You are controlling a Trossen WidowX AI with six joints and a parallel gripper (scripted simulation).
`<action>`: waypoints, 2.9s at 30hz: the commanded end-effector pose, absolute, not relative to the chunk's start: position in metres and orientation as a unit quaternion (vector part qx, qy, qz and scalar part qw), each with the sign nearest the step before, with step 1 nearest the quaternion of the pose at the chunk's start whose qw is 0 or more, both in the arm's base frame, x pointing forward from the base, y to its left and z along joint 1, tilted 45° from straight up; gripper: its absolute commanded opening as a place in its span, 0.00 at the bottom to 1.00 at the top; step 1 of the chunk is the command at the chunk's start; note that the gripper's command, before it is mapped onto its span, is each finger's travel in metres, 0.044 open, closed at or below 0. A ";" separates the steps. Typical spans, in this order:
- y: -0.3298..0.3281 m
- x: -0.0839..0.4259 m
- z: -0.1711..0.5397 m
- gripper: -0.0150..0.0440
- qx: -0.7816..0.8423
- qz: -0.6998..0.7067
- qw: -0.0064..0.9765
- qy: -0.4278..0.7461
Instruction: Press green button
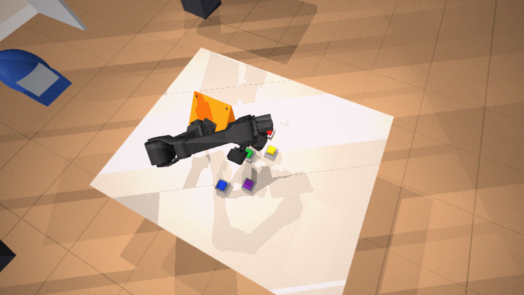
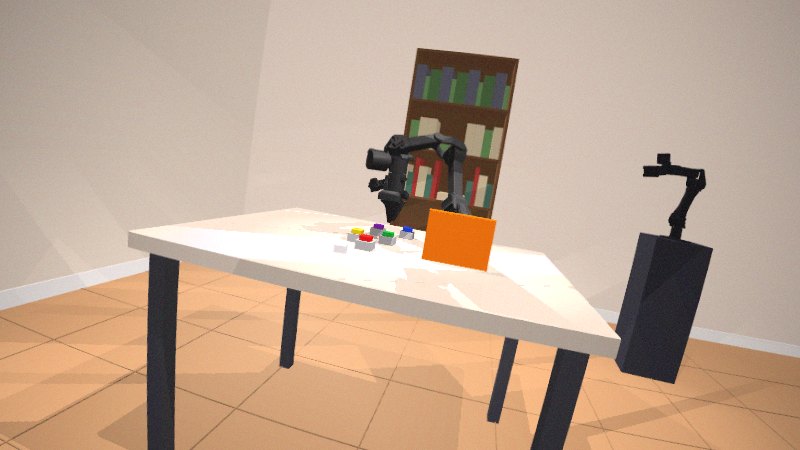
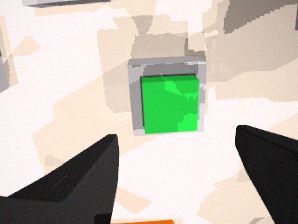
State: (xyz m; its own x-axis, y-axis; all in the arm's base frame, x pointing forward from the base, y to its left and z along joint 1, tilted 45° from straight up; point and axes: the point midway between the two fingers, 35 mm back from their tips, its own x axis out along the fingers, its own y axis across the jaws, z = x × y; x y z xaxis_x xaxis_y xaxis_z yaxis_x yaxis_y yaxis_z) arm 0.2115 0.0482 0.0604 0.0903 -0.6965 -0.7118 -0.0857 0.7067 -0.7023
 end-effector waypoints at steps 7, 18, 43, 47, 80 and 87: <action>0.041 0.213 0.055 0.29 -0.309 -0.226 0.676 0.629; 0.040 0.214 0.053 0.29 -0.309 -0.226 0.676 0.629; 0.017 0.217 0.030 0.29 -0.309 -0.227 0.676 0.629; 0.017 0.217 0.030 0.29 -0.309 -0.227 0.676 0.629; 0.202 0.233 -0.017 0.91 -0.301 -0.216 0.680 0.632; 0.252 0.213 -0.059 0.93 -0.303 -0.221 0.680 0.631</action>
State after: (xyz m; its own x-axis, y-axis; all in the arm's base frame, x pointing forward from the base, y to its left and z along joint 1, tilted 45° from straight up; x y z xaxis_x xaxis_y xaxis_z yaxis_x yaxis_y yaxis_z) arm 0.2208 0.2408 -0.0422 0.1236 -0.6676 -0.7342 -0.0896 0.7293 -0.6783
